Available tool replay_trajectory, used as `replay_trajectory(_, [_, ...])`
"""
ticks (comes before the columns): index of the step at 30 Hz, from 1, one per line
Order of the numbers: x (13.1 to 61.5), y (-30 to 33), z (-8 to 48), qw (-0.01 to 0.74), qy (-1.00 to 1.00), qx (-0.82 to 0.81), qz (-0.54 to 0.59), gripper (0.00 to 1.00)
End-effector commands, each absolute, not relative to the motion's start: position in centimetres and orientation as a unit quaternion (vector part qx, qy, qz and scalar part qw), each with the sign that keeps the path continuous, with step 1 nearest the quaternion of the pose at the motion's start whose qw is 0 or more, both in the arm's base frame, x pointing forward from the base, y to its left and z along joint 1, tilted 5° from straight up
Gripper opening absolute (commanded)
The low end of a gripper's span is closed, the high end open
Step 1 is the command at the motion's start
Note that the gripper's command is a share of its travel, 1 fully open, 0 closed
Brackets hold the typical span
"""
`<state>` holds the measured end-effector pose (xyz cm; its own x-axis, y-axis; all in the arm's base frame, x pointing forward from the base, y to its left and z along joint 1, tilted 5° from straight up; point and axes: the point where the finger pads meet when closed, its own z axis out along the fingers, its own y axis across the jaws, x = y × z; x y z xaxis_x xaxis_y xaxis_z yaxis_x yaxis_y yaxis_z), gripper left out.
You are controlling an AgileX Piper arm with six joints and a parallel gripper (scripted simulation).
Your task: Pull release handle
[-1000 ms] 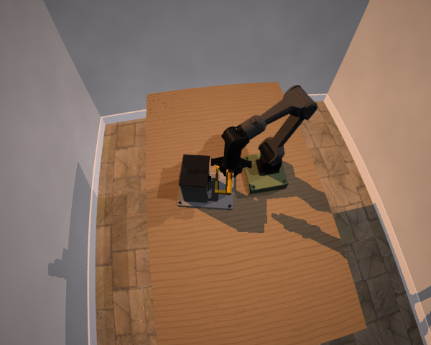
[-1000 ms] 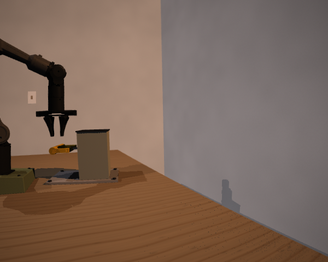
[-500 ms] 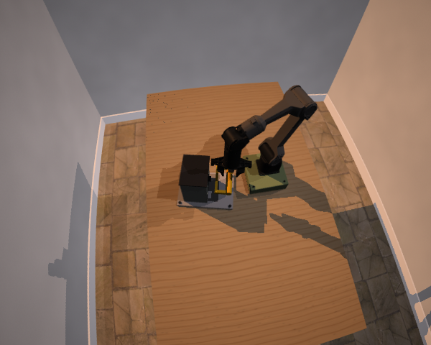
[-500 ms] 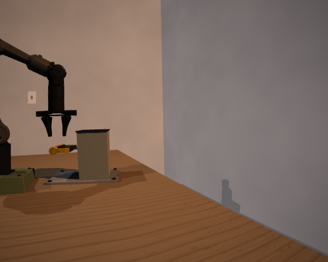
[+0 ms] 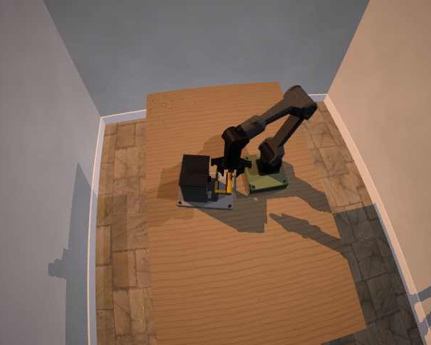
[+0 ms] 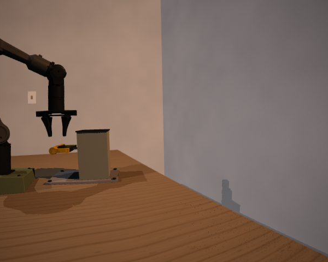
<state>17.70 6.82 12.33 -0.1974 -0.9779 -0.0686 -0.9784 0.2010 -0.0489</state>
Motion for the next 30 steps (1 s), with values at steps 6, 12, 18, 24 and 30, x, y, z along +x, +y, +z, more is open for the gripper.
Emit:
replay_trajectory(6, [17.7,6.8,12.1,0.040,0.774,-0.632,0.003,0.67])
replay_trajectory(12, [17.7,6.8,11.8,0.040,0.774,-0.632,0.003,0.67])
replay_trajectory(18, [17.7,6.9,11.5,0.040,0.774,-0.632,0.003,0.67])
replay_trajectory(24, [17.8,6.9,11.2,0.040,0.774,-0.632,0.003,0.67])
replay_trajectory(30, [17.8,6.9,10.8,0.040,0.774,-0.632,0.003,0.67])
